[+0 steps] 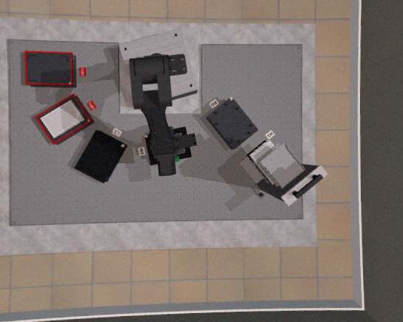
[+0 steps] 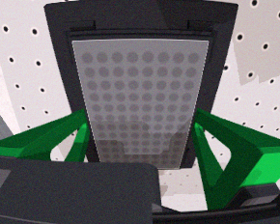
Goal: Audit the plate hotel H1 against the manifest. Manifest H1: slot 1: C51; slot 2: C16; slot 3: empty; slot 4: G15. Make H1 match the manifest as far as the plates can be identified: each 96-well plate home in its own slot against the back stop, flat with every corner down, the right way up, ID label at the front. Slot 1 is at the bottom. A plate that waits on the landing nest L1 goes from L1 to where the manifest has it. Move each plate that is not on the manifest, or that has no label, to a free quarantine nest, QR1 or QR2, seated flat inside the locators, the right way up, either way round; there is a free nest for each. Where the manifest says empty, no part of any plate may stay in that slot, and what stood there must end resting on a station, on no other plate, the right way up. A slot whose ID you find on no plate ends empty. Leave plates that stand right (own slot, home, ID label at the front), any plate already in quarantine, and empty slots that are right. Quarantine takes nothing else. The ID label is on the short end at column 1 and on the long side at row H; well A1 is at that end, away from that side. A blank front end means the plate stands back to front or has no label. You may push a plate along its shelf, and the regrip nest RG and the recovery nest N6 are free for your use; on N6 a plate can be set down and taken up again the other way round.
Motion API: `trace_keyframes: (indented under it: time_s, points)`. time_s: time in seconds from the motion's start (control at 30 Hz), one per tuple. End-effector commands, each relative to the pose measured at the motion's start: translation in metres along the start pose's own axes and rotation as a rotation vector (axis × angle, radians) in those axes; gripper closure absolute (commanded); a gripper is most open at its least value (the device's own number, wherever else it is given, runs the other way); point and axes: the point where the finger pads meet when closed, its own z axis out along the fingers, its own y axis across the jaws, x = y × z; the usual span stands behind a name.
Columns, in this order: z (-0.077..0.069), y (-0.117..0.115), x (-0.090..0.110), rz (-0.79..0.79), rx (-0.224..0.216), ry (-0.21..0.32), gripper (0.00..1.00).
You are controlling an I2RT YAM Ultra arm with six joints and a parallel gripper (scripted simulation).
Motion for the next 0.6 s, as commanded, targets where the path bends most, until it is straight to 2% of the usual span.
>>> trace_keyframes:
  time_s: [0.0,0.57]
  points:
    - [-0.01,-0.003,0.0,-0.001,0.015,0.001,0.14]
    - [-0.025,-0.003,0.0,-0.001,0.015,0.001,0.14]
